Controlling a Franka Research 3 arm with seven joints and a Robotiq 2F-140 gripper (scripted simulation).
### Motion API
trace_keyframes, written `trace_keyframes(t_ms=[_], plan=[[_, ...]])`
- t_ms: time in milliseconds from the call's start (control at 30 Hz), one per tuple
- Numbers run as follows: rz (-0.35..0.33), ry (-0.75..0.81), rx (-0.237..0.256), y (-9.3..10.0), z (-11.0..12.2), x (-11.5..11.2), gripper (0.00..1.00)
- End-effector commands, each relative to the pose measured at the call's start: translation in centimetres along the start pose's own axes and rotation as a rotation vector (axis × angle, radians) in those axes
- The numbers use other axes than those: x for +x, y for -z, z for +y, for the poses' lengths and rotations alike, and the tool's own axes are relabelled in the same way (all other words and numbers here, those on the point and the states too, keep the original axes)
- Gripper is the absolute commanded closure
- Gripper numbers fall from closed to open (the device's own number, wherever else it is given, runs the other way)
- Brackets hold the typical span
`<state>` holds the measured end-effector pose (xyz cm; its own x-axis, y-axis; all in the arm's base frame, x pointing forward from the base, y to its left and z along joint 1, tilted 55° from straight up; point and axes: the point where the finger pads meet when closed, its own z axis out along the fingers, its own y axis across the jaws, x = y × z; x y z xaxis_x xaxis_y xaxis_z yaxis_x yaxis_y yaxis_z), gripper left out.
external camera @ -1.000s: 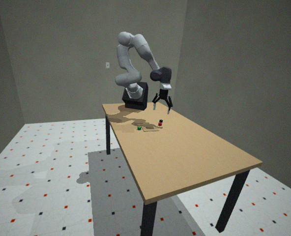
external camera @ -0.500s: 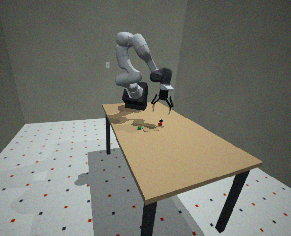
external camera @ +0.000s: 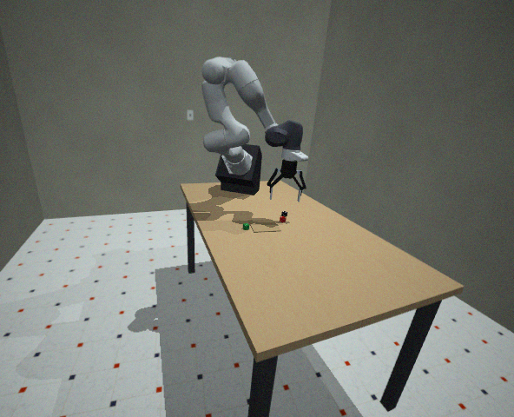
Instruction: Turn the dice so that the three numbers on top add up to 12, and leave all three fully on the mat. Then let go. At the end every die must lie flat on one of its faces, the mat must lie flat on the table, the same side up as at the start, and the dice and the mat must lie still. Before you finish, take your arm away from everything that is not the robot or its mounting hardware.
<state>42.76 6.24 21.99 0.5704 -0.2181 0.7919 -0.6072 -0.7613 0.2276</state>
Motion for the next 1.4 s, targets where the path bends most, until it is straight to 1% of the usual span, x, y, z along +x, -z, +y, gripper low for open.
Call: trace_keyframes(t_ms=[0,367,467,500,933,1067,1100,1367], plan=[[0.000,0.174,0.002,-0.1,0.0,0.2,0.00],[0.001,0.401,0.006,-0.7,-0.1,0.1,0.00],[0.001,0.411,0.006,-0.7,-0.1,0.1,0.00],[0.001,0.469,0.008,-0.8,-0.1,0.0,0.00],[0.002,0.730,0.016,-1.5,-0.3,-0.2,0.00],[0.003,0.740,0.016,-1.5,-0.3,-0.2,0.00],[0.003,0.740,0.016,-1.5,-0.3,-0.2,0.75],[0.003,0.740,0.016,-1.5,-0.3,-0.2,0.75]])
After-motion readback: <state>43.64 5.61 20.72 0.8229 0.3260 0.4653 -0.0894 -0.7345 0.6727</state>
